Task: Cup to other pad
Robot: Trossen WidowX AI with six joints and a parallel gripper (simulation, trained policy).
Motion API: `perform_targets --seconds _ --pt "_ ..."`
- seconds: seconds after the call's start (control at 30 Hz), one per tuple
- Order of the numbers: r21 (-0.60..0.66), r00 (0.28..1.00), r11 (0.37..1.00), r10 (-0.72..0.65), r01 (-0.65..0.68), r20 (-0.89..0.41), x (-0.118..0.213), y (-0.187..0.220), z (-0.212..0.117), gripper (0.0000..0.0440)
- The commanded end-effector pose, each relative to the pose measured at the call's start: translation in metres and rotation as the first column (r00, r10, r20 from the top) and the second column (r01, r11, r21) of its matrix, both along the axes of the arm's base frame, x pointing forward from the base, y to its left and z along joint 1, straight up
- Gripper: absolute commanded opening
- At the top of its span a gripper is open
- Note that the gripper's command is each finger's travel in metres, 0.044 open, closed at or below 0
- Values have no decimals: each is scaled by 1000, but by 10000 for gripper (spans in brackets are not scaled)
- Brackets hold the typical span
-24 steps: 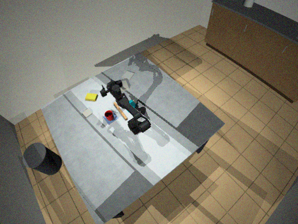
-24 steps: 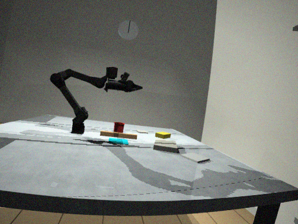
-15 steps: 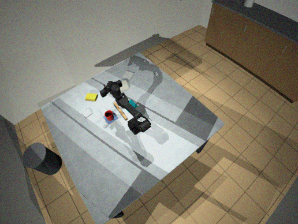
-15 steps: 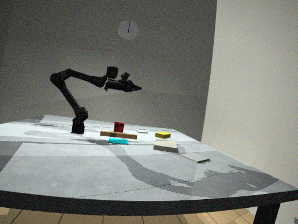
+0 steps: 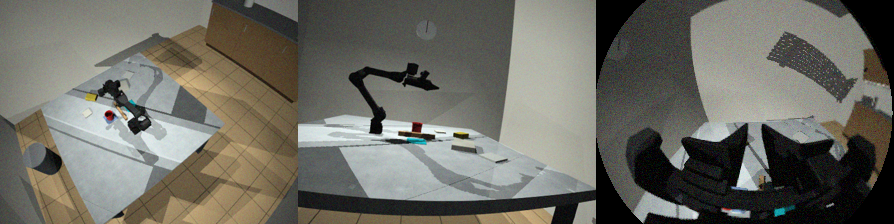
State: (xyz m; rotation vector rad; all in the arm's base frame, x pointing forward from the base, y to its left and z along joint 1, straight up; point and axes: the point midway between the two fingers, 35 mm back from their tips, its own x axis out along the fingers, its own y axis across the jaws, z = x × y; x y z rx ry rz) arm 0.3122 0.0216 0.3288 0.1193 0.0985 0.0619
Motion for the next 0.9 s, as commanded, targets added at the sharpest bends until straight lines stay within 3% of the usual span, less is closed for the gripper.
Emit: perform_targets --seconds 0.0,0.87 --pt "33 999 999 12 -11 -35 3 5 1 106" --pt "315 930 949 94 25 -356 6 41 -2 131"
